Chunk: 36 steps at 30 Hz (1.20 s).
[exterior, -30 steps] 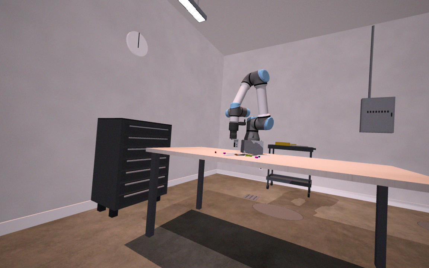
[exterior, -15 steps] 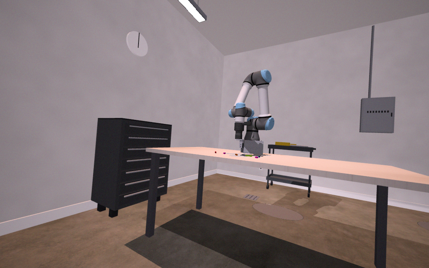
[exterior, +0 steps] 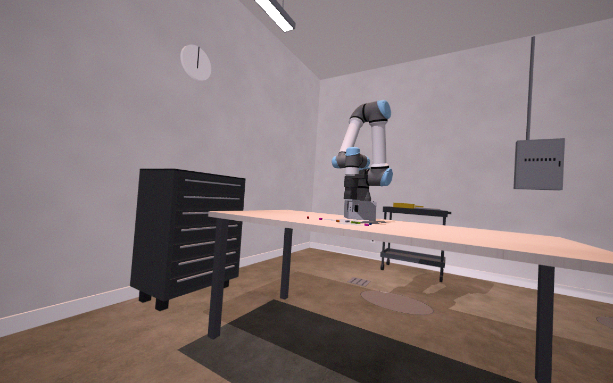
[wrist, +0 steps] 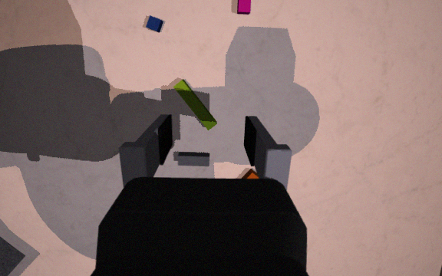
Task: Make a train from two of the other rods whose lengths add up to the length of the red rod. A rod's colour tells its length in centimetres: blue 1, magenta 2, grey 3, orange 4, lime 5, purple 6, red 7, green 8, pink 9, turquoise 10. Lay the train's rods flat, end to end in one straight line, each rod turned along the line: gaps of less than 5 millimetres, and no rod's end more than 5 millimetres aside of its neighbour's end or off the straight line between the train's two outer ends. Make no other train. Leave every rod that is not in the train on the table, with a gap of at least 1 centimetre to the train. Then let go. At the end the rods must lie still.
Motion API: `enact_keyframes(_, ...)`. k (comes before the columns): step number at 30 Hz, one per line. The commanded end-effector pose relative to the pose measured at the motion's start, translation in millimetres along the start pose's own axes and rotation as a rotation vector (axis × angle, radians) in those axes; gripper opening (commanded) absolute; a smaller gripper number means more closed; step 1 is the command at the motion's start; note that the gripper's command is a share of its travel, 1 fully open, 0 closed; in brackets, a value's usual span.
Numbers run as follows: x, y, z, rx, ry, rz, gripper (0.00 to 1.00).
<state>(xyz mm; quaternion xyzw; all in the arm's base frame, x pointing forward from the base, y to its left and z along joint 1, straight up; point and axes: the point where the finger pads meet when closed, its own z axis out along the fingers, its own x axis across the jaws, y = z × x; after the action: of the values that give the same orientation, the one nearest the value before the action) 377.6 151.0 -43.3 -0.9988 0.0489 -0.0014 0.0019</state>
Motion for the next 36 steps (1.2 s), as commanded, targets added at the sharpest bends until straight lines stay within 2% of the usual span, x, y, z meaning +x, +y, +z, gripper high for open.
enact_keyframes(1,-7.2,-11.9,-0.2,-0.008,0.003,0.154,1.0)
enact_keyframes(8,-17.9,-24.9,0.0,-0.008,0.004,0.345,1.0)
enact_keyframes(19,-27.1,-34.0,0.2,-0.008,0.004,0.498,1.0)
enact_keyframes(36,-30.5,-36.8,0.3,-0.008,0.004,0.552,1.0)
